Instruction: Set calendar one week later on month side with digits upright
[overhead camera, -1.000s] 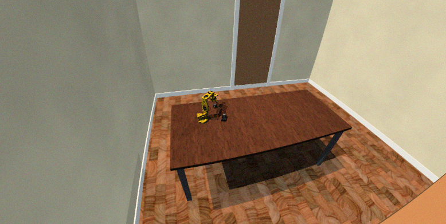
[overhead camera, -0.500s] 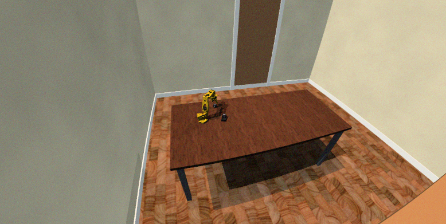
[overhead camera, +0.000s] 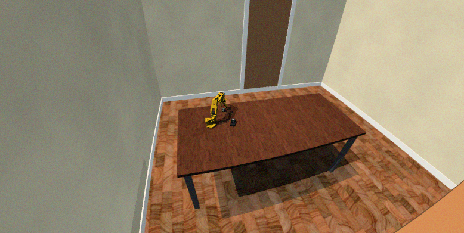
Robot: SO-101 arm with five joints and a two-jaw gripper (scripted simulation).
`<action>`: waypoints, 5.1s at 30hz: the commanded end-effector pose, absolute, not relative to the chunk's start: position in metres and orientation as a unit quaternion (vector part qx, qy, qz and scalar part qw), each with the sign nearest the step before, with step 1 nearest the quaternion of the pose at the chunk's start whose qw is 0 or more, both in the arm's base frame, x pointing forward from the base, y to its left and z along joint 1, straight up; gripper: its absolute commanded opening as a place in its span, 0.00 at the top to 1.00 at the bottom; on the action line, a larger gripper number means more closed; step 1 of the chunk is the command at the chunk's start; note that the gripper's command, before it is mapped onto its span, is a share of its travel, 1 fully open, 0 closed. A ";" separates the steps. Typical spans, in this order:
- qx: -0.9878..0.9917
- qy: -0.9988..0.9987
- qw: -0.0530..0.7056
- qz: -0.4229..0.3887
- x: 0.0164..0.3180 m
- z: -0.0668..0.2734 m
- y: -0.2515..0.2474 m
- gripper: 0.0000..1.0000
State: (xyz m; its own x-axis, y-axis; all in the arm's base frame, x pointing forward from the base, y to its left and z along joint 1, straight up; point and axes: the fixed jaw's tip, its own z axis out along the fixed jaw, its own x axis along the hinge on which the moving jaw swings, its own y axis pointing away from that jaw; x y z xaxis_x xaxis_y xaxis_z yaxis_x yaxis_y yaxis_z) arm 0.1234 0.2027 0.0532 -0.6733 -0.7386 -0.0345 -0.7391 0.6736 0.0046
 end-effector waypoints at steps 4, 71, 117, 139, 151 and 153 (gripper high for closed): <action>-0.414 0.910 0.020 0.013 0.124 0.064 0.209 0.65; -0.422 0.907 0.015 0.009 0.125 0.033 0.210 0.65; -0.422 0.907 0.015 0.009 0.130 0.025 0.205 0.76; -0.422 0.907 0.015 0.009 0.132 0.025 0.202 0.83; -0.422 0.907 0.015 0.009 0.132 0.025 0.202 0.98; -0.422 0.907 0.015 0.009 0.132 0.025 0.202 1.00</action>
State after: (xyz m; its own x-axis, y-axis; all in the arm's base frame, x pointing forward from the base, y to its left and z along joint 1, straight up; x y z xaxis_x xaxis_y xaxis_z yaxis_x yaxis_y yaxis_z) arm 0.1270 0.2003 0.0184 -0.6407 -0.7677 0.0071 -0.7678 0.6407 -0.0009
